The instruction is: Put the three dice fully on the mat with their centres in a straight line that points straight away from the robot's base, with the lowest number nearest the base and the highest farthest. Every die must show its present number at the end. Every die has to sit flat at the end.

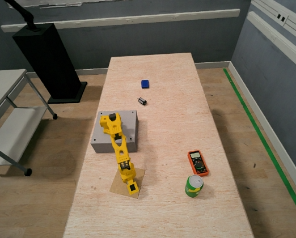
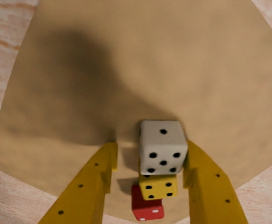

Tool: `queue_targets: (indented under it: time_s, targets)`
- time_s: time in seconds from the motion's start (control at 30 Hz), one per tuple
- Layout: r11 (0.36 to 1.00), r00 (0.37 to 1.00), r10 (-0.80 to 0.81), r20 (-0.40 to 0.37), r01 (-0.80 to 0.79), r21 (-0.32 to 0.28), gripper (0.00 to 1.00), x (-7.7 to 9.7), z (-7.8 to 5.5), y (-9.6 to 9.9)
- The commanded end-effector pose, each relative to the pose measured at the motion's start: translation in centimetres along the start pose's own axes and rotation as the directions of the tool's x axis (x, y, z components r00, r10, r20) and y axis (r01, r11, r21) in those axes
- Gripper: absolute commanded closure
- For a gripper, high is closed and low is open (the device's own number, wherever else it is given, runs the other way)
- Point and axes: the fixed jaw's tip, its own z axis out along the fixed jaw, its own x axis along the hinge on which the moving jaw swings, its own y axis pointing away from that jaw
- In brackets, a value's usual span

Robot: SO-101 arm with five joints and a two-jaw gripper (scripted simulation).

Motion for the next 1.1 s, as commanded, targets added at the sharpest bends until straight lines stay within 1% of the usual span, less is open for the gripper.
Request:
queue_targets:
  time_s: [0.0,0.4,0.83,1.07]
  targets:
    - [1.0,1.0,0.0,-0.001,0.0,-0.001,0.88,0.09,0.33,-0.37]
    - [1.0,1.0,0.0,0.001,0.0,-0.001,0.93,0.09,0.34,-0.67]
    - [1.0,1.0,0.0,0.001,0.0,-0.001,0.94,0.09,0.34,-0.71]
    - [1.0,1.0,0.0,0.001,0.0,-0.001,0.99,0.09,0.34,-0.71]
